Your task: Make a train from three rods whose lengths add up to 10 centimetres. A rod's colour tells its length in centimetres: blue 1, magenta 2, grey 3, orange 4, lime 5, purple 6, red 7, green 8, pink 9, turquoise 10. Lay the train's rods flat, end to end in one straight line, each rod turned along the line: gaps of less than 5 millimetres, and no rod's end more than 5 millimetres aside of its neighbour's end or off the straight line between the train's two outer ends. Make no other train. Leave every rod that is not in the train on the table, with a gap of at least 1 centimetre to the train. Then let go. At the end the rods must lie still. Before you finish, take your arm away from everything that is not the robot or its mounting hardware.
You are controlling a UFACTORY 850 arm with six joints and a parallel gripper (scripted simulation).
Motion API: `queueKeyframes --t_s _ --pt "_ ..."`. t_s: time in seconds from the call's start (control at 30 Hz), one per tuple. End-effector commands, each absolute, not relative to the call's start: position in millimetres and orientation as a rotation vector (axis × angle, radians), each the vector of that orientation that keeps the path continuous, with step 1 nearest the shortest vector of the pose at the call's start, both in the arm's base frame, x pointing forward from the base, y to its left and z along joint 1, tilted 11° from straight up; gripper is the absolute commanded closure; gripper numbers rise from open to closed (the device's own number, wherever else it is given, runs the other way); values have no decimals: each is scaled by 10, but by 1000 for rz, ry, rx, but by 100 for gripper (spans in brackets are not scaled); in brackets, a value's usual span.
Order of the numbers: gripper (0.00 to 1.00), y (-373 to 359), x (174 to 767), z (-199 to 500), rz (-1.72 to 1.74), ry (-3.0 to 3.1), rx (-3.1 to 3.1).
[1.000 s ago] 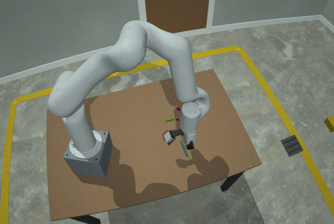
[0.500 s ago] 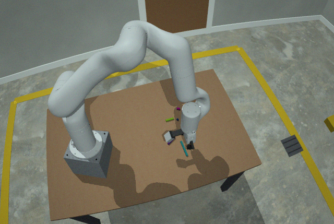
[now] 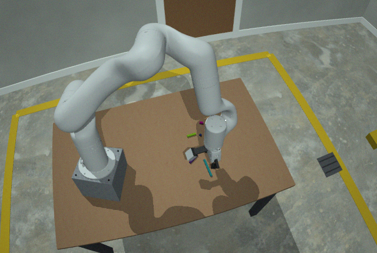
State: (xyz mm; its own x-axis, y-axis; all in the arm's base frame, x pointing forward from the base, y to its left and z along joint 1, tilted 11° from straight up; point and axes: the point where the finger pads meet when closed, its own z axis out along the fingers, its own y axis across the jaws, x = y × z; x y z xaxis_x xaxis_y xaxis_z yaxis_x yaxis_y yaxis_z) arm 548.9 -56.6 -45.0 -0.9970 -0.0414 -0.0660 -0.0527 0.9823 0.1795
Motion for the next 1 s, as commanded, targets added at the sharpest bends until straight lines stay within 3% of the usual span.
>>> queueKeyframes --t_s 0.0,0.97 --pt "0 -569 5499 -442 279 3064 -73" --pt "0 -405 5549 -406 286 3075 144"
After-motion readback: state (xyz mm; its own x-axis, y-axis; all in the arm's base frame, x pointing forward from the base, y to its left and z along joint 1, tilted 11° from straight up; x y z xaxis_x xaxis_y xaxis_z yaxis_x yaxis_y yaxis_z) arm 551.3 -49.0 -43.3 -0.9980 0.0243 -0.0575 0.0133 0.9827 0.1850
